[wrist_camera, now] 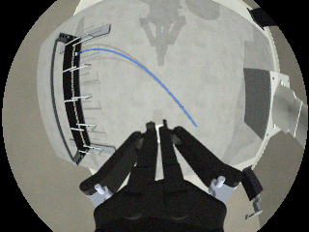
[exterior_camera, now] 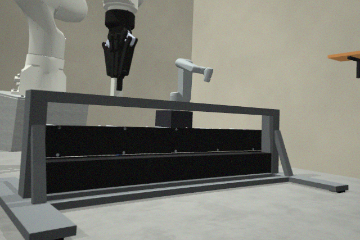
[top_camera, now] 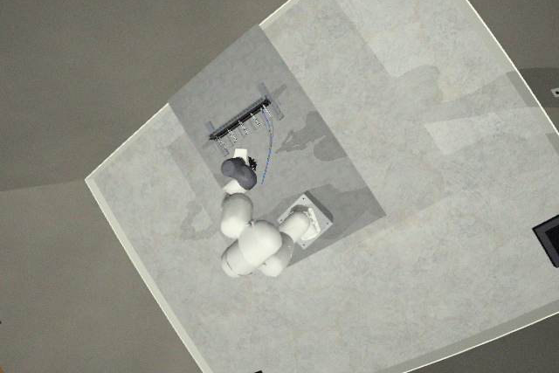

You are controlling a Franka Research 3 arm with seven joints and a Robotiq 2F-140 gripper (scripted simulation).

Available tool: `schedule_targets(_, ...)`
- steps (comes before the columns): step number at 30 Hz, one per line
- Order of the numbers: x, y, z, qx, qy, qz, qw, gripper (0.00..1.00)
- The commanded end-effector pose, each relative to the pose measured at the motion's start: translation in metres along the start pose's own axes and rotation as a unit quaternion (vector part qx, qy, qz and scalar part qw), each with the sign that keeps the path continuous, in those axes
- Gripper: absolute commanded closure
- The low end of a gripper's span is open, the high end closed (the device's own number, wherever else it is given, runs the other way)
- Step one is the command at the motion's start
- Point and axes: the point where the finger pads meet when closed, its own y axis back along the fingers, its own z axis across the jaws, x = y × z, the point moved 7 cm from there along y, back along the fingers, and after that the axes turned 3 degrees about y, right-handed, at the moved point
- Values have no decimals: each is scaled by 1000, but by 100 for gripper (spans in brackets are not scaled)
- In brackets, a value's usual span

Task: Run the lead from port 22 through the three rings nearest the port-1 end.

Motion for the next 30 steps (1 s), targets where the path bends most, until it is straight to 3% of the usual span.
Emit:
schedule_targets(1, 0, 0, 0, 1, 1, -1, 1000, 100)
schedule_targets(6, 0, 0, 0, 1, 4, -1, 1000, 100)
schedule_targets(8, 2, 1, 9, 1, 64, 0, 998, 100)
schedule_targets(10, 5, 1, 27, 1, 156, 0, 988, 100)
schedule_targets(14, 7, 0, 44, -1, 208, -1, 978, 100)
schedule_targets(15, 7, 0, 44, -1, 221, -1, 975, 80)
schedule_targets(18, 7, 0, 44, 0, 262, -1, 965, 80)
schedule_targets(20, 7, 0, 44, 0, 262, -1, 965, 80)
schedule_targets(21, 7, 0, 44, 2, 297, -1, 955, 80)
schedule_targets(30, 7, 0, 44, 2, 297, -1, 955, 80)
